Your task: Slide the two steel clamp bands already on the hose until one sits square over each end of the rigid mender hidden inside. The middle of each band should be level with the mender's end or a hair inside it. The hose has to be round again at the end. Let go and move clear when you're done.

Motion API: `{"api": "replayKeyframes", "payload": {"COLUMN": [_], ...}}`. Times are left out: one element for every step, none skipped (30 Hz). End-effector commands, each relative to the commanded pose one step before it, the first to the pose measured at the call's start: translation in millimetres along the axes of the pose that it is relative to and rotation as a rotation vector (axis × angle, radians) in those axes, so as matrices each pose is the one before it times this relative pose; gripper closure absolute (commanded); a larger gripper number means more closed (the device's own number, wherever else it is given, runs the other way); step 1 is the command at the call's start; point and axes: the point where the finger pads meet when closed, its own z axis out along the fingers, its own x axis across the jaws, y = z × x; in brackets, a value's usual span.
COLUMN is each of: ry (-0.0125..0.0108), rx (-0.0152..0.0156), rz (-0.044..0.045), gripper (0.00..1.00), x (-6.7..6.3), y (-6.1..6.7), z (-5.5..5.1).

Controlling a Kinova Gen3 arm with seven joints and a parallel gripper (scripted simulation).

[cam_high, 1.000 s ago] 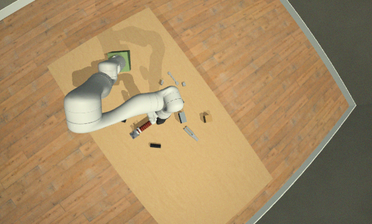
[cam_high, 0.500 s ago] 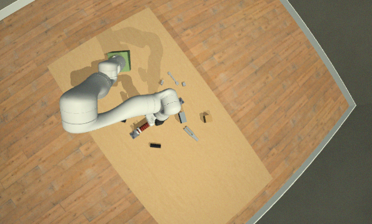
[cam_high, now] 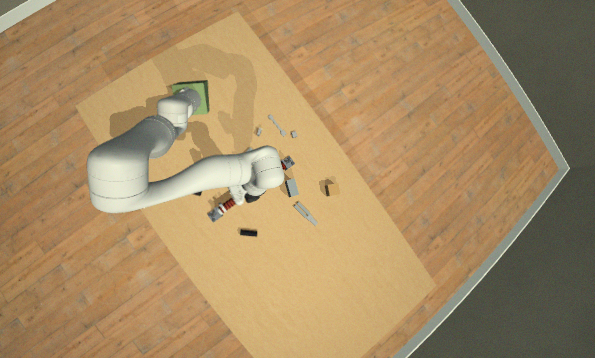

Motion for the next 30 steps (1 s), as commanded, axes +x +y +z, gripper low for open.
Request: {"api": "replayKeyframes", "payload": {"ry": [0.00897,0.00692,0.00000,0.00000,0.00000,-0.00091,-0.00070,0.00000,0.00000,-0.00002,0.00802,0.00000,-0.00290,-0.00180,0.00001,0.00040,0.00009,0.00880,-0.00072,-0.00382,-0.00033,0.00059,0.00000,0.00000,0.00000,0.00000,0.00000,0.00704,-0.00040,-0.00267], "rx": [-0.00827,-0.01002,0.00000,0.00000,0.00000,0.00015,0.00011,0.00000,0.00000,0.00000,-0.01043,0.00000,0.00057,0.00035,0.00013,0.00203,0.00044,-0.01350,0.00017,0.00088,0.00523,0.00254,0.00000,0.00000,0.00000,0.00000,0.00000,-0.01839,0.00011,0.00301], "rz": [0.00070,-0.01445,0.00000,0.00000,0.00000,-0.00037,-0.00028,0.00000,0.00000,-0.00001,-0.01352,0.00000,-0.00121,-0.00075,-0.00001,0.00000,0.00367,-0.01613,-0.00031,-0.00165,-0.00063,0.00000,0.00977,0.00263,0.00000,0.00000,0.00000,-0.02458,-0.00018,-0.00143], "gripper": [1.00,1.00,1.00,1.00,1.00,1.00,1.00,1.00,1.00,1.00,1.00,1.00,1.00,1.00,1.00,1.00,1.00,1.00,1.00,1.00,1.00,1.00,1.00,1.00,1.00,1.00,1.00,1.00,1.00,1.00], "x": [1.56,-1.25,0.00,0.00,0.00,-0.31,-0.24,0.00,0.00,-0.01,-0.52,0.00,-0.99,-0.61,0.00,0.13,0.12,-0.01,-0.24,-1.31,-0.13,0.19,0.24,0.07,0.00,0.00,0.00,-0.50,-0.14,-0.92], "y": [-0.50,-4.43,0.00,0.00,0.00,-0.05,-0.04,0.00,0.00,0.00,-4.27,0.00,-0.19,-0.12,-0.04,-0.67,-0.15,-3.20,-0.05,-0.29,-1.73,-0.84,0.00,0.00,0.00,0.00,0.00,-1.47,-0.03,-0.99], "z": [1.39,2.08,0.00,0.00,0.00,0.00,0.00,0.00,0.00,0.00,2.02,0.00,-0.02,-0.01,0.00,-0.05,-0.01,2.03,0.00,-0.03,-0.14,-0.06,0.00,0.00,0.00,0.00,0.00,2.10,0.00,-0.08]}}
